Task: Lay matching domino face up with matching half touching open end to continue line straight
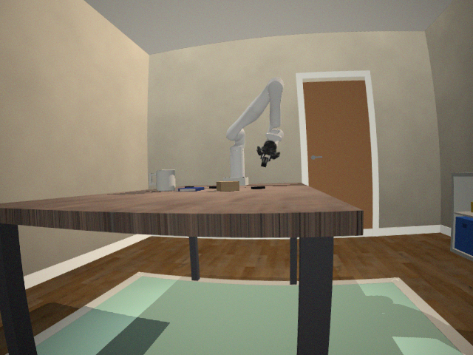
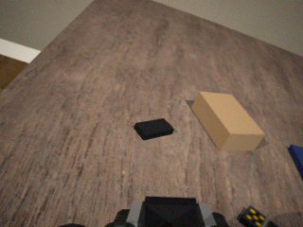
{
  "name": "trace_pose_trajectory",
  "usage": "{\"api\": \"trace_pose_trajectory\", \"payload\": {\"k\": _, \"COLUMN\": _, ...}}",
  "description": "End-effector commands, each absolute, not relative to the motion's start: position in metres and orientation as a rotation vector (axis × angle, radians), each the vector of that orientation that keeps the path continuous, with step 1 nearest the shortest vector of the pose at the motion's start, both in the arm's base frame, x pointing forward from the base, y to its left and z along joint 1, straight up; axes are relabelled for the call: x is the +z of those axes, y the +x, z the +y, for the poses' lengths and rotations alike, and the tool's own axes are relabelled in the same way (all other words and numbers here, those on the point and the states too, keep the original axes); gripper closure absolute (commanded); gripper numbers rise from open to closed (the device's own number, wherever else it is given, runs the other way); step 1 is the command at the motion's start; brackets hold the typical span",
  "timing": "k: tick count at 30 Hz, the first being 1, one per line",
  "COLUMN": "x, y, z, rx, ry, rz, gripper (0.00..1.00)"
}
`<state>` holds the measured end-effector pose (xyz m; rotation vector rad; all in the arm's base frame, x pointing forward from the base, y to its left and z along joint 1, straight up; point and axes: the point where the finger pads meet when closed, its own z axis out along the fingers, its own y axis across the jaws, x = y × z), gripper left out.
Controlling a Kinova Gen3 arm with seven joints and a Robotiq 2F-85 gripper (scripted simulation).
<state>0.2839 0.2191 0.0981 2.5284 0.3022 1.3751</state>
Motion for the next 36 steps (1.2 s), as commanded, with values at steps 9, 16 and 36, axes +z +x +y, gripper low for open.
{"api": "trace_pose_trajectory", "payload": {"k": 9, "x": 0.0982, "y": 0.282, "z": 0.2182, "rx": 1.578, "ry": 2.413, "rz": 0.004, "gripper": 0.69}}
{"api": "trace_pose_trajectory", "payload": {"k": 16, "x": 0.0996, "y": 0.2811, "z": 0.2181, "rx": 1.671, "ry": 2.343, "rz": -0.143, "gripper": 0.69}}
{"api": "trace_pose_trajectory", "payload": {"k": 36, "x": 0.0989, "y": 0.2789, "z": 0.2164, "rx": 1.81, "ry": 2.191, "rz": -0.428, "gripper": 0.69}}
